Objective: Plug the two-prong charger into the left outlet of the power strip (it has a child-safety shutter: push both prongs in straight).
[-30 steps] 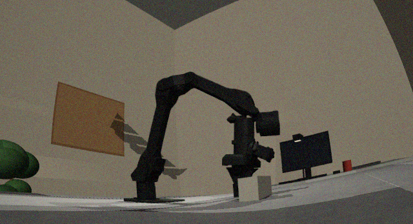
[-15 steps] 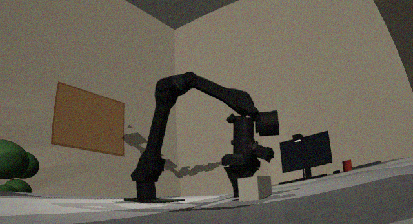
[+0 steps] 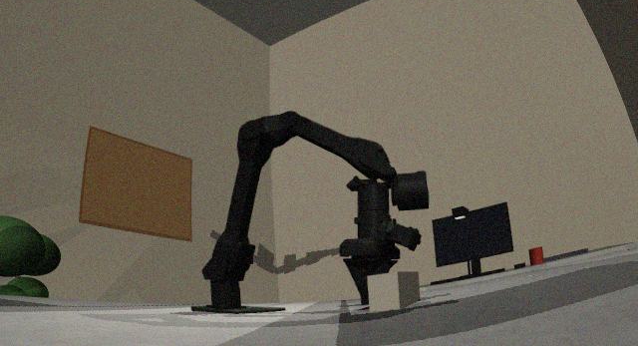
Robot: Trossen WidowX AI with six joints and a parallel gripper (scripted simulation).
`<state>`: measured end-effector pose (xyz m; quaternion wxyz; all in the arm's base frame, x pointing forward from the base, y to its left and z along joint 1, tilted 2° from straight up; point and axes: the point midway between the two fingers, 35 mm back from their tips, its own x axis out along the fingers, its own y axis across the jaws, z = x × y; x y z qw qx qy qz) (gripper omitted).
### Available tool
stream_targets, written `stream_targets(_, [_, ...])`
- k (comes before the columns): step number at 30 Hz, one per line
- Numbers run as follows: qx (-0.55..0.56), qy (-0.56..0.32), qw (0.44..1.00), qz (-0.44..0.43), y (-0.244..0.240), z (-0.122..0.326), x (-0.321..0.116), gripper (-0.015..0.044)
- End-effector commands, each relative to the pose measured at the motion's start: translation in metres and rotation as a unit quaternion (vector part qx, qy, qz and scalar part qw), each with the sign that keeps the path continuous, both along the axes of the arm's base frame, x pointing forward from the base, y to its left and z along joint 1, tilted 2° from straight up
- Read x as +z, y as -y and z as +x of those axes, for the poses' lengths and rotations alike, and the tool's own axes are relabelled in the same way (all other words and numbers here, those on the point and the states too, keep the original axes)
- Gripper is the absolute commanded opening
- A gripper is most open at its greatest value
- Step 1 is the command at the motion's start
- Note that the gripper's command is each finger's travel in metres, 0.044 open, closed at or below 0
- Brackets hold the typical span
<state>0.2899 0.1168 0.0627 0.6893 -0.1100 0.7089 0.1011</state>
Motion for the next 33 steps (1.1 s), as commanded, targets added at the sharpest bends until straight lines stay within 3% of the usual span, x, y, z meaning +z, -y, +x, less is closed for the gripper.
stream_targets(1, [0.0,0.003,1.0,0.001,0.0,-0.002,0.0,0.044])
stream_targets(33, [0.001,0.007,1.0,0.003,0.006,-0.02,-0.001,0.044])
